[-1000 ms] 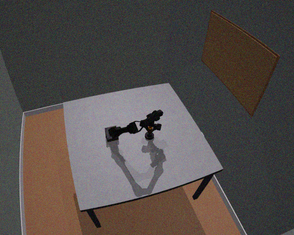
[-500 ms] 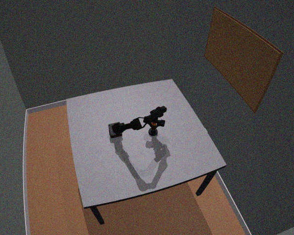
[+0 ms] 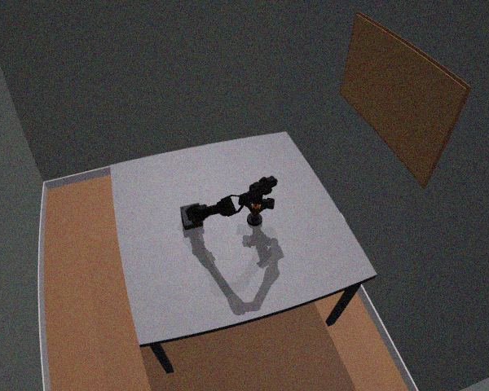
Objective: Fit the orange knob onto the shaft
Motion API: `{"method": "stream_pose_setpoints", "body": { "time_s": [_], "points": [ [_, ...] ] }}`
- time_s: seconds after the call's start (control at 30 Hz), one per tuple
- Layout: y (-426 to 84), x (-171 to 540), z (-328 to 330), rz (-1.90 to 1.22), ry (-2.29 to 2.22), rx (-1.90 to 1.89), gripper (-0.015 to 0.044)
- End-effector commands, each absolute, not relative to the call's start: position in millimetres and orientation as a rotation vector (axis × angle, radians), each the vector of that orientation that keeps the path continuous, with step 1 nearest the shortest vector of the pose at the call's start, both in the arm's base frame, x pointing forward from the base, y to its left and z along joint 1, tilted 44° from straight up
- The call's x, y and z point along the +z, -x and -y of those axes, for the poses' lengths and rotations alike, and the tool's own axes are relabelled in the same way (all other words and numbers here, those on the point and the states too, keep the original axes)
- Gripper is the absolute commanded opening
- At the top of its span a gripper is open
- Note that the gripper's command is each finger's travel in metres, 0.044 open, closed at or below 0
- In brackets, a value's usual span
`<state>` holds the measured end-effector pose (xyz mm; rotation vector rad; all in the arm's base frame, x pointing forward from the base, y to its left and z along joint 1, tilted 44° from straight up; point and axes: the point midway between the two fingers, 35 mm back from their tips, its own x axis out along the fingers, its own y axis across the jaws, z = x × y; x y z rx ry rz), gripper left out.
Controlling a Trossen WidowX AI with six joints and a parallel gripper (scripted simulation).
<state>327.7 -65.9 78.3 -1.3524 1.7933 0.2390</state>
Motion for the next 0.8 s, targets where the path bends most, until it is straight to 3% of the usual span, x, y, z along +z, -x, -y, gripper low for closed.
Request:
{"method": "stream_pose_setpoints", "body": {
  "time_s": [0.0,0.77],
  "points": [
    [-330.4,78.0,64.2,-1.796,1.422,0.326,0.0000],
    [-327.1,78.1,67.0,-1.797,1.422,0.326,0.0000]
  ]
}}
